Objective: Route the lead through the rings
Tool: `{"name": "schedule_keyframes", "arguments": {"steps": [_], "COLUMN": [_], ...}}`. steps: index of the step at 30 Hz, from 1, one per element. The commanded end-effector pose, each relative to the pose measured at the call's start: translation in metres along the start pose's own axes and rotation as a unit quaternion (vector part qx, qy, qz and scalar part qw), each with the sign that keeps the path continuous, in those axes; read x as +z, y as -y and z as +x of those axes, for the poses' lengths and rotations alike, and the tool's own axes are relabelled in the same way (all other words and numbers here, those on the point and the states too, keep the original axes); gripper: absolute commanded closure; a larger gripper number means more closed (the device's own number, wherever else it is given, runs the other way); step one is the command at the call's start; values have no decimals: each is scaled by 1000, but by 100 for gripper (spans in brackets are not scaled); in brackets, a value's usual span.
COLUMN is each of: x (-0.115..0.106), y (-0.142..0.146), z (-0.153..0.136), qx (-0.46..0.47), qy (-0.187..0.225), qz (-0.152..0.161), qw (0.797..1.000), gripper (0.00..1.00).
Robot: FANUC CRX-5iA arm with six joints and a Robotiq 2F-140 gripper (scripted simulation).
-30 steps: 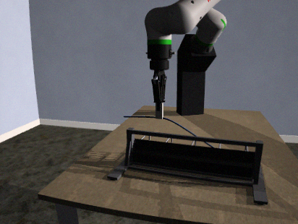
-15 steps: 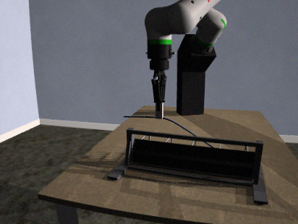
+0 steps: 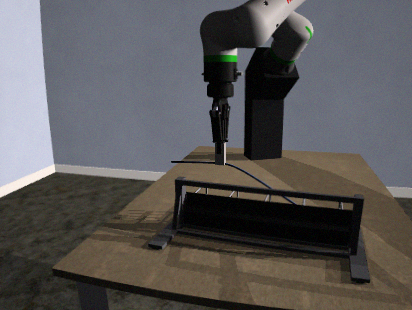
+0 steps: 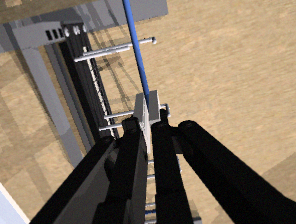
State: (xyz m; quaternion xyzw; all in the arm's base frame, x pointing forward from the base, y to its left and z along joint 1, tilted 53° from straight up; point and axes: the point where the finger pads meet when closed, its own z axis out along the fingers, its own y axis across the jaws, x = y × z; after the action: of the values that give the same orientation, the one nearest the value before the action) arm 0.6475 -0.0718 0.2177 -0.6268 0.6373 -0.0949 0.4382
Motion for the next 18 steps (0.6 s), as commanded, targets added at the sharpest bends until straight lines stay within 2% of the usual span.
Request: {"name": "schedule_keyframes", "arguments": {"steps": [1, 18], "x": [1, 18], "y": [0, 0], "z": [1, 1], "qx": [0, 0], "qy": [-1, -1], "qz": [0, 0], "qw": [1000, 1000], "gripper": [100, 100]}}
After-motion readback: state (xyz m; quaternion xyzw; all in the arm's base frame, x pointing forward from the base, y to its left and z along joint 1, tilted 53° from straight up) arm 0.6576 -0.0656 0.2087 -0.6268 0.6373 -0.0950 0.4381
